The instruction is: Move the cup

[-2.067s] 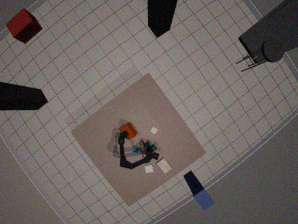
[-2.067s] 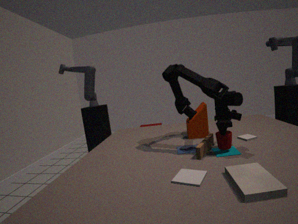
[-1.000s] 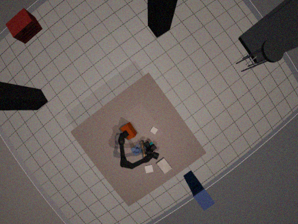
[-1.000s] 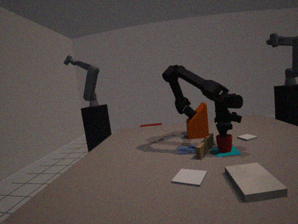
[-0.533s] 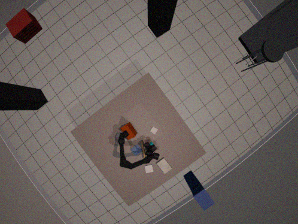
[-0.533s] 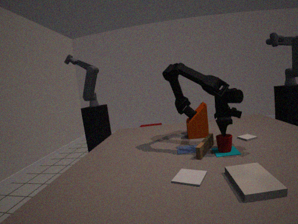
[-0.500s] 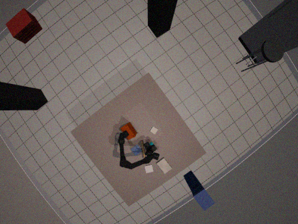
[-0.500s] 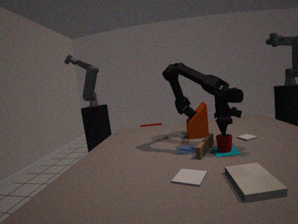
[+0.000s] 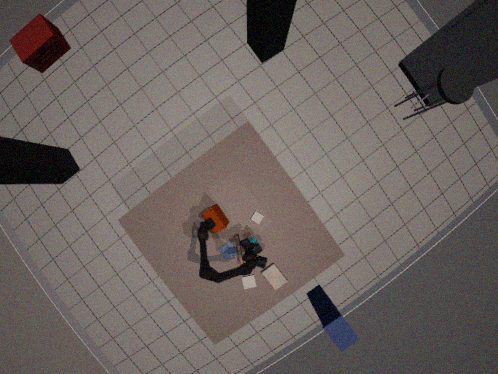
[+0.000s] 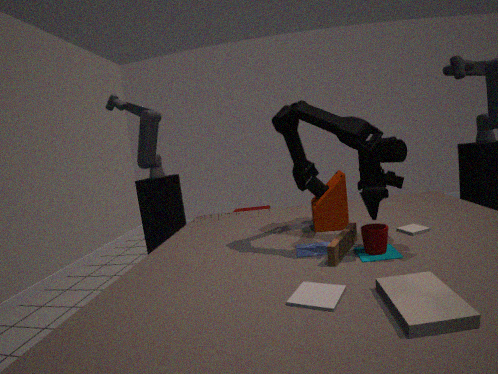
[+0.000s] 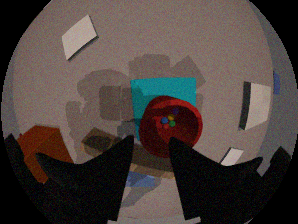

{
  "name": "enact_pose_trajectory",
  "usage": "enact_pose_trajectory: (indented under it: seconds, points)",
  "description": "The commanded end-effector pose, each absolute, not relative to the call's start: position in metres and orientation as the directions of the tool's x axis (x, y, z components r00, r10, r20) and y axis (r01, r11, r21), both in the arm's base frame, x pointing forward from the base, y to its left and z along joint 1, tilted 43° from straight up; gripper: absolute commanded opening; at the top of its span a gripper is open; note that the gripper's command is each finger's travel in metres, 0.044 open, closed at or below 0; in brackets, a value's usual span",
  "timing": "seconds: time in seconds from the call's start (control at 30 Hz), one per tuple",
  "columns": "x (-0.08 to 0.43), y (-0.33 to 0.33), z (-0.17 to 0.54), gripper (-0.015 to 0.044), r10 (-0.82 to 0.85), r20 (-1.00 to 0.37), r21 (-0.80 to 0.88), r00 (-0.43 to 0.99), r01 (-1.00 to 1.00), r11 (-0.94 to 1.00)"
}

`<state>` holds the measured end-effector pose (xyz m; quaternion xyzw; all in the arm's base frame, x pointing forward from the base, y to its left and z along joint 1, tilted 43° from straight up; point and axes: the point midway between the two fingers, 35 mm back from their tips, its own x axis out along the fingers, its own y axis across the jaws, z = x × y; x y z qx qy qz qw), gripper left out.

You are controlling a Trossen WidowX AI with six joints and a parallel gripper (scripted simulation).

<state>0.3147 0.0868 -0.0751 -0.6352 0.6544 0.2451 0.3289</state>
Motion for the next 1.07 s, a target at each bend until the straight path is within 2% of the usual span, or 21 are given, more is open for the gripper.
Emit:
enact_pose_trajectory:
  seconds: [0.0,0.27,0.73,1.03]
  points:
    - [0.315,0.085,-0.076,0.0233,-0.671,-0.741,-0.096,0.021,-0.993,0.074]
    - [0.315,0.09,-0.071,0.044,-0.67,-0.742,-0.095,0.021,-0.993,0.075]
    - [0.316,0.128,-0.031,0.044,-0.667,-0.745,-0.094,0.017,-0.992,0.081]
    - [0.317,0.127,-0.033,0.044,-0.668,-0.744,-0.097,0.024,-0.993,0.072]
